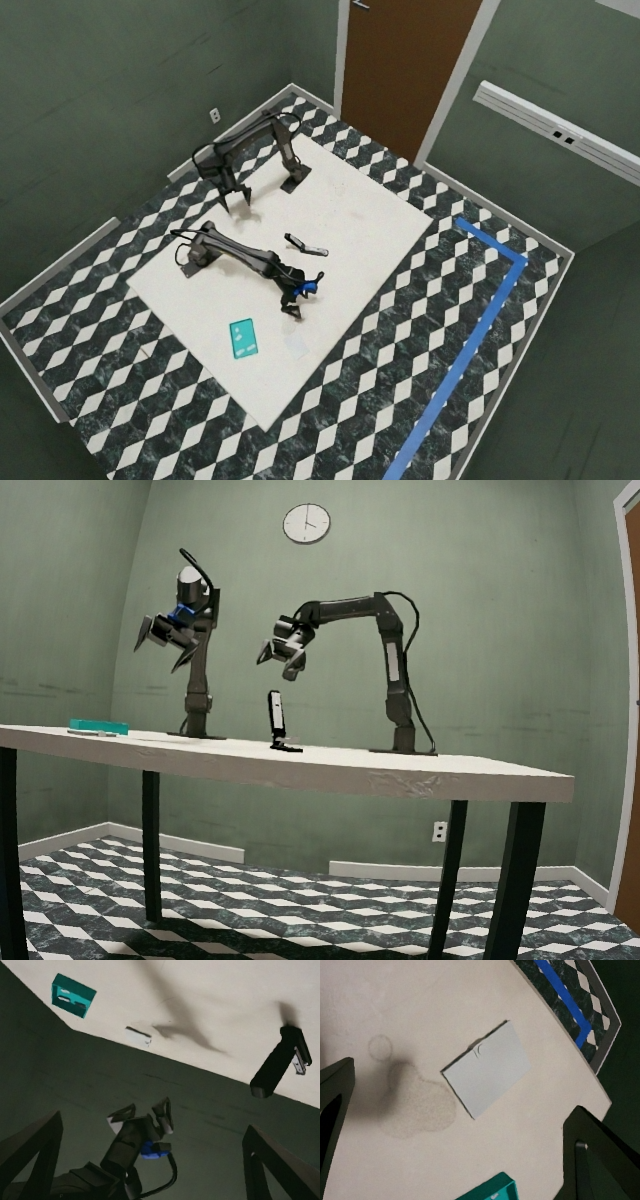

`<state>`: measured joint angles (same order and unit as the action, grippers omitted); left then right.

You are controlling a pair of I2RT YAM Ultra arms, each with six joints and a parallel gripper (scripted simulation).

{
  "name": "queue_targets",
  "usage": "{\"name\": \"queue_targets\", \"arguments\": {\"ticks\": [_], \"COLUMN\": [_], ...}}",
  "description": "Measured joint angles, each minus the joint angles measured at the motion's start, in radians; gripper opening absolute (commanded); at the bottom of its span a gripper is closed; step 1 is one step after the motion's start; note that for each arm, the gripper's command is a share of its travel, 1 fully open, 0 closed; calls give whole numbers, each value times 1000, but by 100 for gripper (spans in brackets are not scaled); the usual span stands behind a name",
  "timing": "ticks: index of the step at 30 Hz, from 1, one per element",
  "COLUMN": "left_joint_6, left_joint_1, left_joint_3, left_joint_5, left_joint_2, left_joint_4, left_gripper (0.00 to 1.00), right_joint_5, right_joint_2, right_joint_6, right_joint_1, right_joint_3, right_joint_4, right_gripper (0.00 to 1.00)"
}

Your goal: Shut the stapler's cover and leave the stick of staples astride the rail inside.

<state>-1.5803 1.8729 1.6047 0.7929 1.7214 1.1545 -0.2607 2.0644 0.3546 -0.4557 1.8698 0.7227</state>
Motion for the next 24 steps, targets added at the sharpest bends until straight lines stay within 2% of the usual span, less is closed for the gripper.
{"name": "queue_targets", "arguments": {"ticks": [19,24], "left_joint_6": [1,61], "left_joint_1": [0,-11], "left_joint_3": [0,-1], "left_joint_5": [-2,-42], "left_joint_2": [0,0], "left_joint_4": [-1,-28], "left_gripper": [100,100], "right_joint_5": [0,0], "right_joint_2": [0,0], "right_joint_6": [0,0], "right_joint_1": [0,0], "right_joint_3": [0,0], "right_joint_4": [0,0], "right_gripper": [100,100]}}
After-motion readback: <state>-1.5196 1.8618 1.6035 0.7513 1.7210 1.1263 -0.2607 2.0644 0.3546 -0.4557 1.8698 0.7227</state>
